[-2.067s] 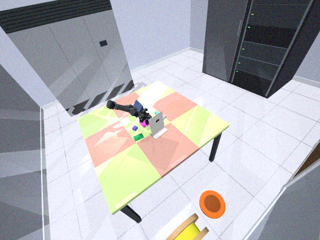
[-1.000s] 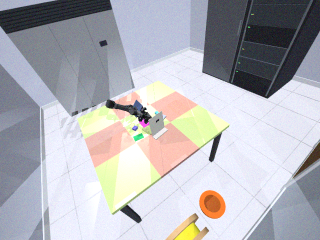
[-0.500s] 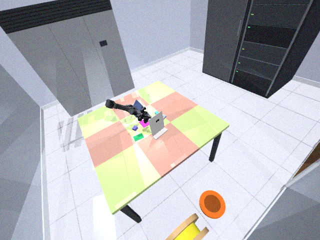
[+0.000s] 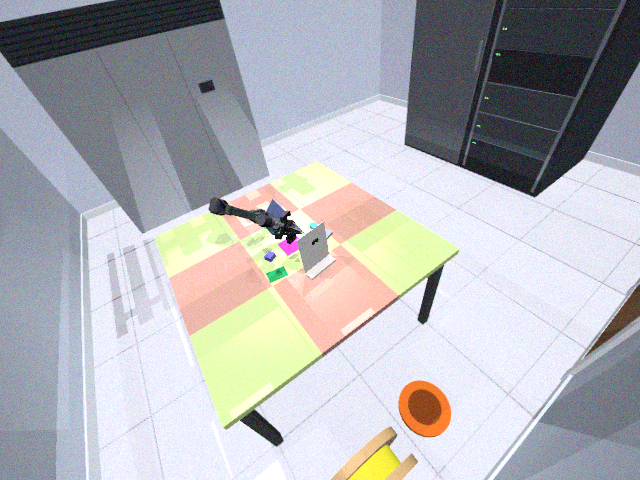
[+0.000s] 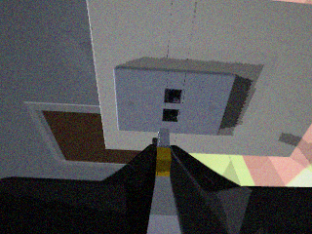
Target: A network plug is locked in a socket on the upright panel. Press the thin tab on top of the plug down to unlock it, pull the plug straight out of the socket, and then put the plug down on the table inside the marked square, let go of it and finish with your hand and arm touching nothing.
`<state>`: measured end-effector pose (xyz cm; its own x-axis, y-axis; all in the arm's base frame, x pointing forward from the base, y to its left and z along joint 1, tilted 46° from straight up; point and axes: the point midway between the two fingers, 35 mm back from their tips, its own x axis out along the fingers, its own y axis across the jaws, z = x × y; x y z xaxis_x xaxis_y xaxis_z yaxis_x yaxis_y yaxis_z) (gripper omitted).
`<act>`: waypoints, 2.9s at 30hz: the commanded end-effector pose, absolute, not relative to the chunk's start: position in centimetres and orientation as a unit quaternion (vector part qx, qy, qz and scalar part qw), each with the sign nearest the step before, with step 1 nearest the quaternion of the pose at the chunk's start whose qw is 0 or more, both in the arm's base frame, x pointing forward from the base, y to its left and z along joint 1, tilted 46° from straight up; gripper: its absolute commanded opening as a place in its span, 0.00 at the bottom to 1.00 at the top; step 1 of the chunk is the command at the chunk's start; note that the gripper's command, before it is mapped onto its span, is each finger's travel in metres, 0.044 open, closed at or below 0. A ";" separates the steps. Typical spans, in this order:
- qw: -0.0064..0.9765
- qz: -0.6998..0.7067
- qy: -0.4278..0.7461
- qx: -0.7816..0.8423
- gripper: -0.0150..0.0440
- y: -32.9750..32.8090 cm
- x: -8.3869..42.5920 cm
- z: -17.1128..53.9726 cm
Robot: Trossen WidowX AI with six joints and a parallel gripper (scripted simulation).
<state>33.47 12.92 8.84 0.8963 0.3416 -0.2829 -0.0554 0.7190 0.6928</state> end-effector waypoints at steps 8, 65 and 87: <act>0.905 0.107 0.197 0.362 0.25 14.6 32.5 11.0; 0.854 -0.272 0.366 0.249 0.25 7.6 23.3 4.4; 0.849 -0.314 0.363 0.219 0.25 5.0 22.2 3.4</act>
<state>22.32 5.31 3.90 0.5445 -0.3740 -0.7507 0.6932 0.7045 0.1519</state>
